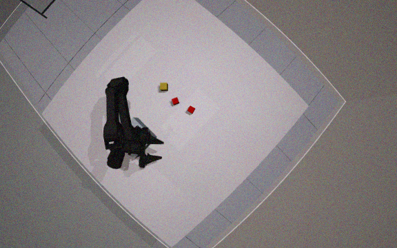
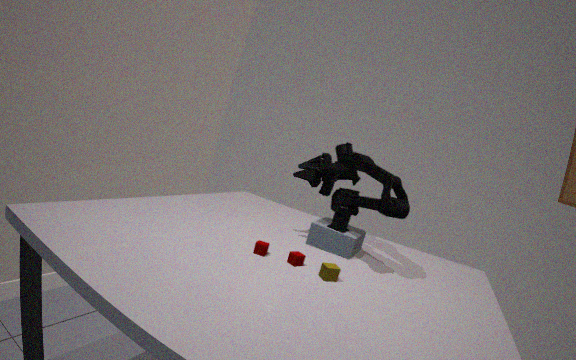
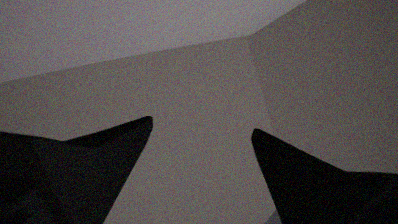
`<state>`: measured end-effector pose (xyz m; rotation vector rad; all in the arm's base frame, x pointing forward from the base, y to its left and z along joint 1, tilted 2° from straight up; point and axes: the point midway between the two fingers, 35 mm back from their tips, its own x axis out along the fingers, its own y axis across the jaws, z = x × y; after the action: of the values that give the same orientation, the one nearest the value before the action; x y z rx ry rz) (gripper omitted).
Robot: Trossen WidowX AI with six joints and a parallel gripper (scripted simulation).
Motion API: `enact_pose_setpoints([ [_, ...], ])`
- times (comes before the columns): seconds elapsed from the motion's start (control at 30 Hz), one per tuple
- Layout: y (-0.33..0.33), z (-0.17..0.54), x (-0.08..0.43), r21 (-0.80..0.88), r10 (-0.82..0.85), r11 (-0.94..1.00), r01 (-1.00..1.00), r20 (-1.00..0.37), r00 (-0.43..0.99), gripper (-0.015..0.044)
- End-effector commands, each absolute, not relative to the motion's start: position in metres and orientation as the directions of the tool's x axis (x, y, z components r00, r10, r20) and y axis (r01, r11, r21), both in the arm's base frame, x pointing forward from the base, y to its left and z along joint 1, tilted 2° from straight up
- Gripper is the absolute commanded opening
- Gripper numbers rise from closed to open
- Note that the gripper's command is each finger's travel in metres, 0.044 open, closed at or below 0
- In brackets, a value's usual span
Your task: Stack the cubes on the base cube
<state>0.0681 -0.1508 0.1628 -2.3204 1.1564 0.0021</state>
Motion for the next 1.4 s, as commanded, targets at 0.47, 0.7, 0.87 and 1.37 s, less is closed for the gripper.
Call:
enact_pose_setpoints([
  [0.47,-0.155,0.17,0.083,-0.267,-0.603,-0.656,-0.706,-0.377,0.703,0.0265],
  [0.7,-0.159,0.174,0.096,-0.12,-0.483,-0.791,-0.6,-0.48,0.733,0.0265],
  [0.87,-0.162,0.175,0.108,-0.018,-0.39,-0.878,-0.478,-0.553,0.736,0.0265],
  [1.37,-0.171,0.167,0.154,0.221,-0.116,-0.971,0.086,-0.758,0.642,0.0265],
])
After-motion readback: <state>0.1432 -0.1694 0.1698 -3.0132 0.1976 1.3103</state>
